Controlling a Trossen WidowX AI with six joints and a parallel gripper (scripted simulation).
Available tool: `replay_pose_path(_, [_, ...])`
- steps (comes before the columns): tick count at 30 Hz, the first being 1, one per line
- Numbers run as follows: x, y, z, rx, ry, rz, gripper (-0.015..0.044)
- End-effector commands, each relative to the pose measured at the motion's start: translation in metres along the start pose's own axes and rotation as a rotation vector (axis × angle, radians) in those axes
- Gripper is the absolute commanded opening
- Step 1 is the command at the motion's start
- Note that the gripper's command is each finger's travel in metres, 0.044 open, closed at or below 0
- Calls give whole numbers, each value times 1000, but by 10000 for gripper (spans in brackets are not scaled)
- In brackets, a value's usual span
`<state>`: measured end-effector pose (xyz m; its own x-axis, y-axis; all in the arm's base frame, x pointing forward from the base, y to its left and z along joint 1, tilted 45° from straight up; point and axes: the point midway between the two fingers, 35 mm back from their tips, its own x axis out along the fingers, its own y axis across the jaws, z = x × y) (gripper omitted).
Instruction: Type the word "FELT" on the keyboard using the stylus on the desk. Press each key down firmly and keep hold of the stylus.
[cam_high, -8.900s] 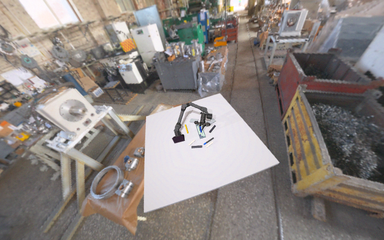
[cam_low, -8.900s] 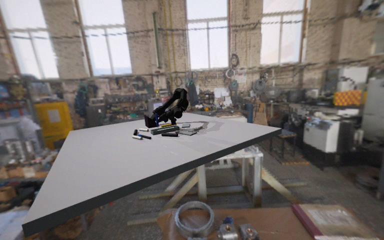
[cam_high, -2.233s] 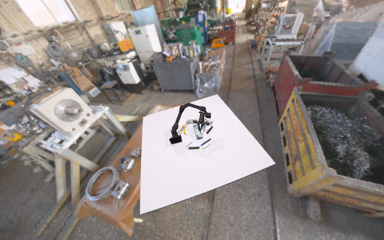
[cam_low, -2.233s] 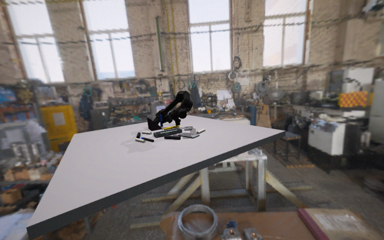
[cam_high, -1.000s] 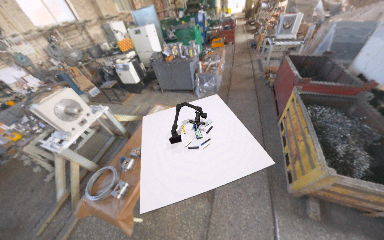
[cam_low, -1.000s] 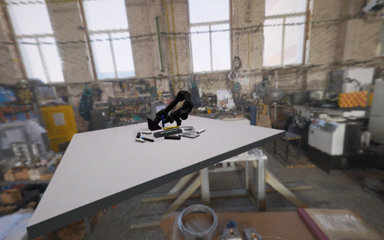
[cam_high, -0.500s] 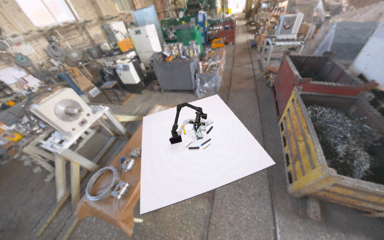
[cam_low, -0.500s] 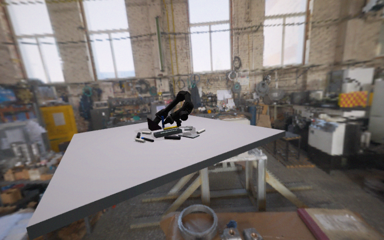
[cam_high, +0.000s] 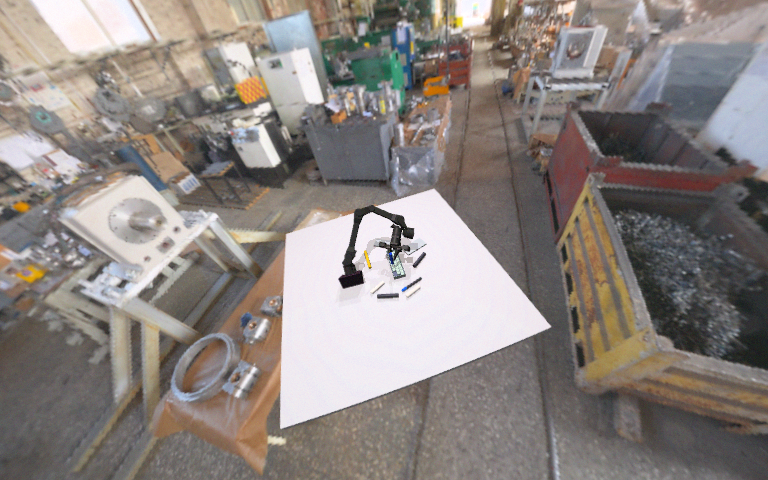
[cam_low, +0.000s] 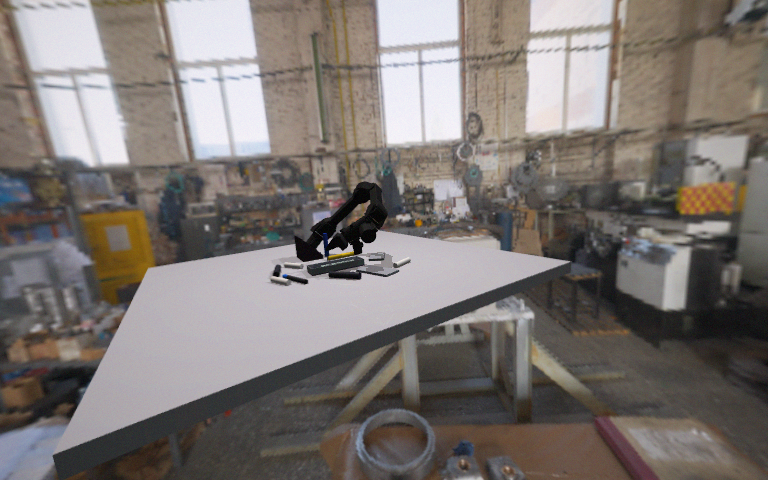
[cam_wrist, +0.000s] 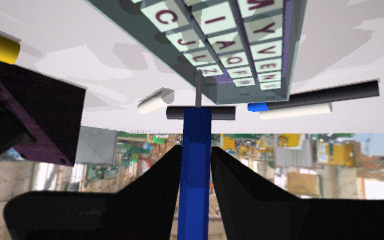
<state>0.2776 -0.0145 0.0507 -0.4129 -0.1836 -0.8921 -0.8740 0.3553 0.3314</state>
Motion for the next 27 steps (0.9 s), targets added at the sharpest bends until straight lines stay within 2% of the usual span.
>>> replay_pose_path(1, [1, 0, 3, 3, -2, 1, 81])
replay_pose_path(27, [5, 0, 10, 3, -3, 1, 81])
